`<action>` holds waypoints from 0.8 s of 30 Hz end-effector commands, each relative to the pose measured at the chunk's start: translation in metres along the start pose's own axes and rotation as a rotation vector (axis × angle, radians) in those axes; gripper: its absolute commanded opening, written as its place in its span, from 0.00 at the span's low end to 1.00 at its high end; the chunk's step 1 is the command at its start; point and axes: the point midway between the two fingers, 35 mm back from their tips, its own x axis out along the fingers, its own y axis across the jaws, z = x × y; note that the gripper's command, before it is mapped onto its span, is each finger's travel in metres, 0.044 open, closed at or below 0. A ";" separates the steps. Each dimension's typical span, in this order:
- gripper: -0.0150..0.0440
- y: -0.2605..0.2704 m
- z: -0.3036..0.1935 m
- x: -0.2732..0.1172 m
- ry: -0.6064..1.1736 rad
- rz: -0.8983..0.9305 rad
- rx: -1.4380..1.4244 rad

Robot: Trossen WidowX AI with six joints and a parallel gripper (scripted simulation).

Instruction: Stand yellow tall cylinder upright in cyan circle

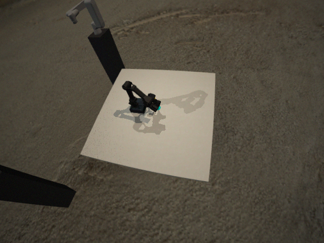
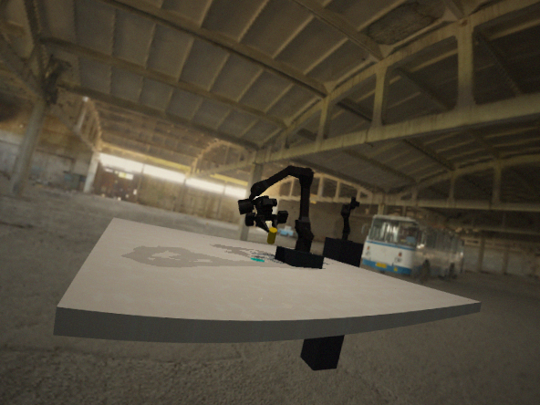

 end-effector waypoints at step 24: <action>0.43 -0.001 0.003 -0.005 -0.168 -0.051 -0.040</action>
